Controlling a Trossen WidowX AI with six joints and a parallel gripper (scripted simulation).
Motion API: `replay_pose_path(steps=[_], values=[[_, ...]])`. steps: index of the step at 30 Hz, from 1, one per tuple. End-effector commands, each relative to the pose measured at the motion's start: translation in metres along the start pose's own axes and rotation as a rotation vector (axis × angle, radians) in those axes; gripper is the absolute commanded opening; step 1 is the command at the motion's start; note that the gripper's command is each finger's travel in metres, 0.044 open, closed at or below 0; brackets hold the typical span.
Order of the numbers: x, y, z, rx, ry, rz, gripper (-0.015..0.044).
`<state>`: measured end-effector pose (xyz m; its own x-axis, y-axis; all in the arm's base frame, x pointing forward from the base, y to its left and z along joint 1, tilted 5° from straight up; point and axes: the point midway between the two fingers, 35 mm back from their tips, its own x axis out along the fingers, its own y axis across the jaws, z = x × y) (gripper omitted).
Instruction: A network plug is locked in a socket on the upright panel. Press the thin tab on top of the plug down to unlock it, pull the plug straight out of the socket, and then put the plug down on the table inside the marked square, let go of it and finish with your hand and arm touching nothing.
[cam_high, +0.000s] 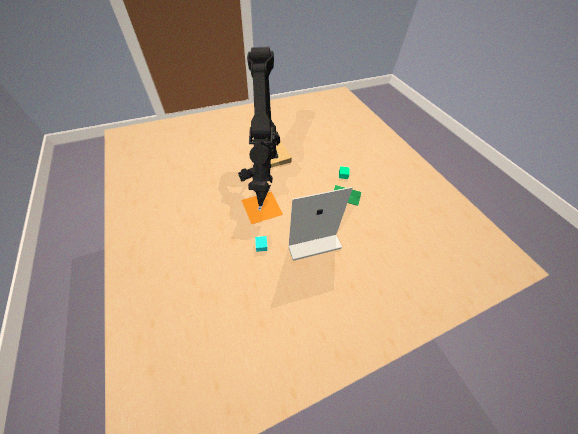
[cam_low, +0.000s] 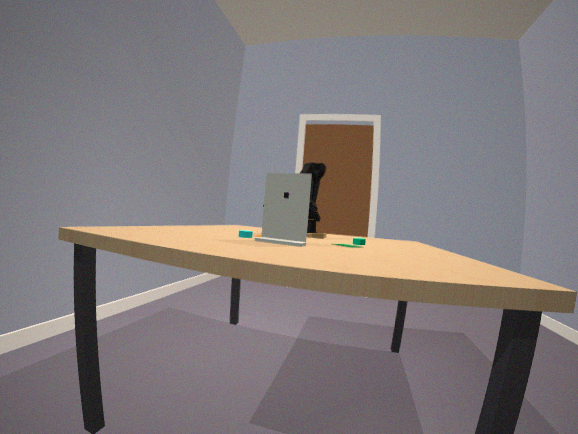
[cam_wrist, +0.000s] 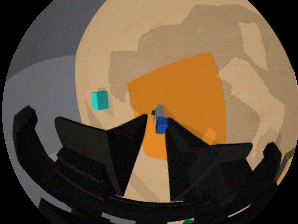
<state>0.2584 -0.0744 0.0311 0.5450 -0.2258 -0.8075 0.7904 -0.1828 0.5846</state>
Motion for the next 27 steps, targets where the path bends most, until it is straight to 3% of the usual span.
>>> replay_pose_path(steps=[1,27], values=[[0.0,0.0,0.0,0.0,0.0,0.0,0.0156],[-0.019,0.001,-0.002,-0.002,0.003,-0.004,0.0156]])
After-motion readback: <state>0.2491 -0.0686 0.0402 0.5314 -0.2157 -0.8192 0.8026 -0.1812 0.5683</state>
